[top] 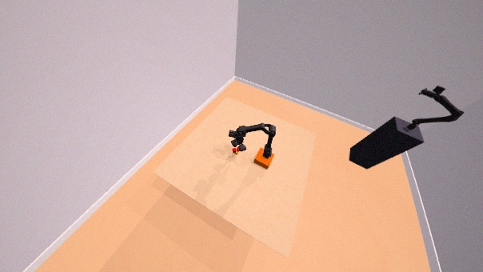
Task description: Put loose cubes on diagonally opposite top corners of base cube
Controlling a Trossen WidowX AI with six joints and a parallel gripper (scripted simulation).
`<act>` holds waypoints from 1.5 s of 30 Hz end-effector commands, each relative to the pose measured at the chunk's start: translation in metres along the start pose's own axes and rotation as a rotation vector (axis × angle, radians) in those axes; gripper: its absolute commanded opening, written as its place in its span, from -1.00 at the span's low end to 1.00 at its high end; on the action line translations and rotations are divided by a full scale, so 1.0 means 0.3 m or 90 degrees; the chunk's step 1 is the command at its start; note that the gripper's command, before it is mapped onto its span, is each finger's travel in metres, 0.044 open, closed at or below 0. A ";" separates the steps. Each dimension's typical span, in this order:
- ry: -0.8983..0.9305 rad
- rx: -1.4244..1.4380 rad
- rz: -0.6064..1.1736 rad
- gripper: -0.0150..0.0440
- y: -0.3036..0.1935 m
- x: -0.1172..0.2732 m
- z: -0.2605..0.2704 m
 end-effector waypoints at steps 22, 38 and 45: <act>0.000 0.000 -0.005 0.83 0.093 0.059 0.079; 0.006 0.001 -0.008 0.86 0.291 0.069 0.353; 0.006 0.001 -0.008 0.86 0.291 0.069 0.353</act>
Point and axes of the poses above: the point midway between the two fingers, 35 mm back from their tips, its own x axis back along the fingers, its own z axis across the jaws, y = z × x, the point moved 1 cm from there along x, back along the fingers, and after that the axes turned 3 degrees about x, right-handed, at the moved point
